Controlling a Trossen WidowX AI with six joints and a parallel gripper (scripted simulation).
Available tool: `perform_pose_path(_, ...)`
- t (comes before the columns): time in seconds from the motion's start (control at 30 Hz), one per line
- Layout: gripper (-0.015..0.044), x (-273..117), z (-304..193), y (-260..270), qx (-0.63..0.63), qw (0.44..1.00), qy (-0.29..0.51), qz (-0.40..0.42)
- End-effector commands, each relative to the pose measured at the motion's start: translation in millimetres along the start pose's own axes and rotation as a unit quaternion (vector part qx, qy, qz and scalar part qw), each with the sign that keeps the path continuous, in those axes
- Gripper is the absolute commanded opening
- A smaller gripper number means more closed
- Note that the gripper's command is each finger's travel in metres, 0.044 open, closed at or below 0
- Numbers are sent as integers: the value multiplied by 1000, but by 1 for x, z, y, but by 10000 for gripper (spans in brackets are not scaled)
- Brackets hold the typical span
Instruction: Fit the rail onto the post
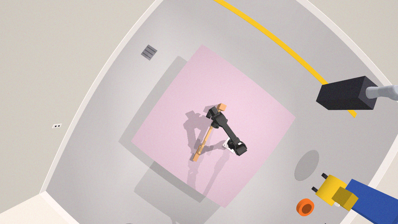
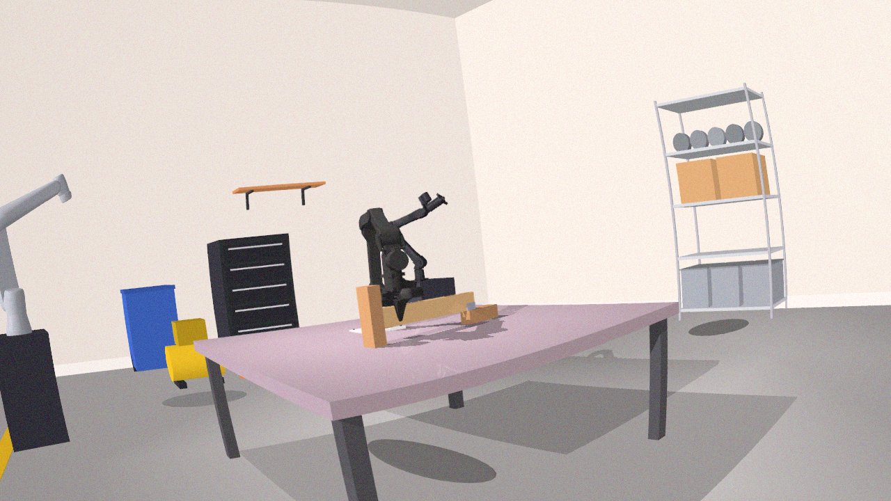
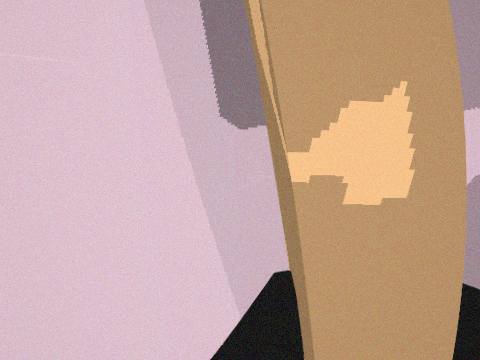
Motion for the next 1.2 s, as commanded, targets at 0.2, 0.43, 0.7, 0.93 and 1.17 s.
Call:
perform_pose_path(0.2, 0, -2, -4, -1, -1, 1000, 3, -3)
perform_pose_path(0.43, 0, -3, -6, -2, -1, 1000, 3, -3)
perform_pose_path(0.7, 0, -2, -9, -2, -1, 1000, 3, -3)
perform_pose_path(0.93, 0, -2, -10, -2, -1, 1000, 3, -3)
perform_pose_path(1.17, 184, 0, -6, -2, -1, 1000, -2, 2)
Point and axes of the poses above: the point midway between the two fingers, 35 mm back from their tips, its own x axis out along the fingers, its own y axis across the jaws, z = x × y, the point moved 8 cm from there along -x, back along the fingers, and after that the axes turned 10 degrees about x, right-handed, at the moved point
